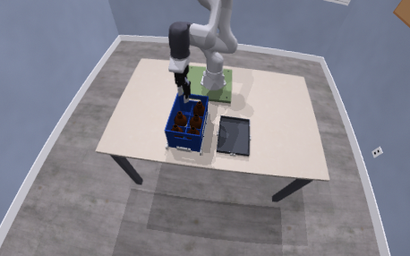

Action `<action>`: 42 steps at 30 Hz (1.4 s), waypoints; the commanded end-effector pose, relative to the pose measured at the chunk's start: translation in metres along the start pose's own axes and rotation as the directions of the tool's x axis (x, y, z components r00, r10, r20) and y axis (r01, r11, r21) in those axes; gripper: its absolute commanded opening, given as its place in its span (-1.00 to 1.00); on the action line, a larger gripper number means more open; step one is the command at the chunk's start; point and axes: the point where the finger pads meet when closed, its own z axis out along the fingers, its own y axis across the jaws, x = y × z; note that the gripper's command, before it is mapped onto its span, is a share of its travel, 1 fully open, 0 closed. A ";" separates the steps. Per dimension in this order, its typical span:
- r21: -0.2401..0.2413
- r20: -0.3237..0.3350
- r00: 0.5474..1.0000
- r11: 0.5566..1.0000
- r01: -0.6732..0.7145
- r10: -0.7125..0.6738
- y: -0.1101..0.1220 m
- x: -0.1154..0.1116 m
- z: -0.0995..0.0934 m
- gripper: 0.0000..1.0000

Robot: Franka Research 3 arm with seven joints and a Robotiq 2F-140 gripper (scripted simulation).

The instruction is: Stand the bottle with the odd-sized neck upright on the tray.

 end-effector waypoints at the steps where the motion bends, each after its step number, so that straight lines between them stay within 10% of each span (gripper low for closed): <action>1: 0.001 -0.002 1.000 1.000 0.007 -0.007 0.000 0.001 0.002 -0.12; 42: 0.001 -0.002 1.000 1.000 0.007 -0.007 0.000 0.001 0.039 -0.12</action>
